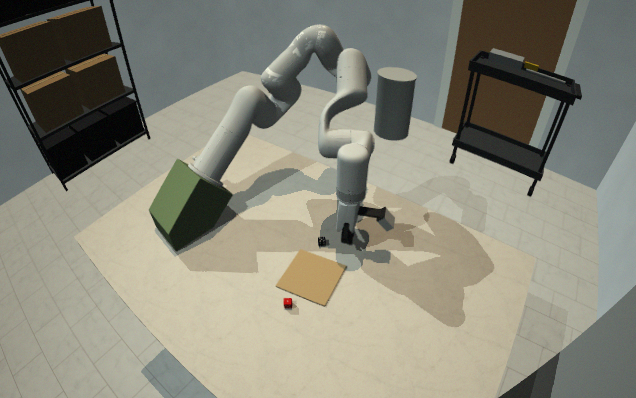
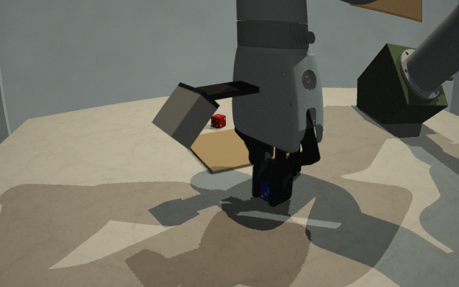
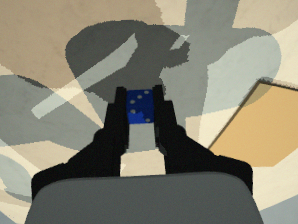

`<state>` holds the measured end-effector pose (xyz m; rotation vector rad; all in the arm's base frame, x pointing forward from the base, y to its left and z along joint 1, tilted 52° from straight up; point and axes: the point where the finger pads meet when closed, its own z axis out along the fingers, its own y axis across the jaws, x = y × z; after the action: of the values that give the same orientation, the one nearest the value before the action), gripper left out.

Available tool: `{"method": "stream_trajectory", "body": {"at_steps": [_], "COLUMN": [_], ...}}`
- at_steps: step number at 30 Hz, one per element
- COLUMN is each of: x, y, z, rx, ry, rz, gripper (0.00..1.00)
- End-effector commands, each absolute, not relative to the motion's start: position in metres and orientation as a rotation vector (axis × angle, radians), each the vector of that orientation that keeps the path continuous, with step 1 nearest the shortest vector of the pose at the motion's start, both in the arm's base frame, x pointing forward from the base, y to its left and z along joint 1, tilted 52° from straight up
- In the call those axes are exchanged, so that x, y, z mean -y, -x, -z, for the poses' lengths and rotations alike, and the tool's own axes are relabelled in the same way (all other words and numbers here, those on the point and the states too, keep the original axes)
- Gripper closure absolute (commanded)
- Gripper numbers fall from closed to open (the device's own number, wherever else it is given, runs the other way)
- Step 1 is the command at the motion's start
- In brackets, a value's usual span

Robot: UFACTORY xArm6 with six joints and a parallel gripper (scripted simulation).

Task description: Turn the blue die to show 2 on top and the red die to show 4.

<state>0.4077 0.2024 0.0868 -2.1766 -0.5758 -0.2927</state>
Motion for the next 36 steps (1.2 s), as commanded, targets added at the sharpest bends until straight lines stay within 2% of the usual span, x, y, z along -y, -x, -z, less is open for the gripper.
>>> {"method": "stream_trajectory", "body": {"at_steps": [1,23,36], "x": [-0.202,-0.126,-0.122], "y": [-0.409,-0.408,-0.408], "z": [-0.088,-0.147,-0.148], "rx": [0.575,0.575,0.570], "ry": [2.177,2.177,2.179], "rz": [0.296,0.296,0.293], "gripper": [0.85,0.85,0.85]}}
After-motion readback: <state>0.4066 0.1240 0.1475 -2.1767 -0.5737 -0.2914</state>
